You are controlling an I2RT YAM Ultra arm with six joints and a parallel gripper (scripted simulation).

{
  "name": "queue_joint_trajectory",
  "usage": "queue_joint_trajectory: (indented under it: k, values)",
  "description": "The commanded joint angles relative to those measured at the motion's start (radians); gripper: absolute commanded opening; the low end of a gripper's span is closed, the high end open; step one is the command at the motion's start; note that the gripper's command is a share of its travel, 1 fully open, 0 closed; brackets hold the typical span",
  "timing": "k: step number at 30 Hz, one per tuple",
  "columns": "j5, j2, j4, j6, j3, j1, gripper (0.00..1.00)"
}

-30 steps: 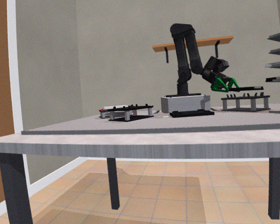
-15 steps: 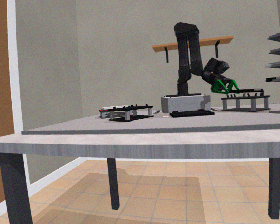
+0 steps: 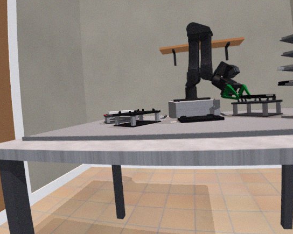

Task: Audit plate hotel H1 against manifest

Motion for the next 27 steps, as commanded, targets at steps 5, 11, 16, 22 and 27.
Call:
queue_joint_trajectory:
  k: [5,11,16,22,27]
  values:
    - [0.001,0.027,0.074,-0.002,0.000,-0.002,0.86]
    - [0.000,0.069,0.119,-0.002,-0.002,-0.003,0.86]
    - [0.000,0.105,0.155,-0.003,-0.004,-0.003,0.86]
    - [0.000,0.132,0.184,-0.003,-0.004,-0.003,0.86]
    - [-0.001,0.169,0.221,-0.003,-0.005,-0.004,0.86]
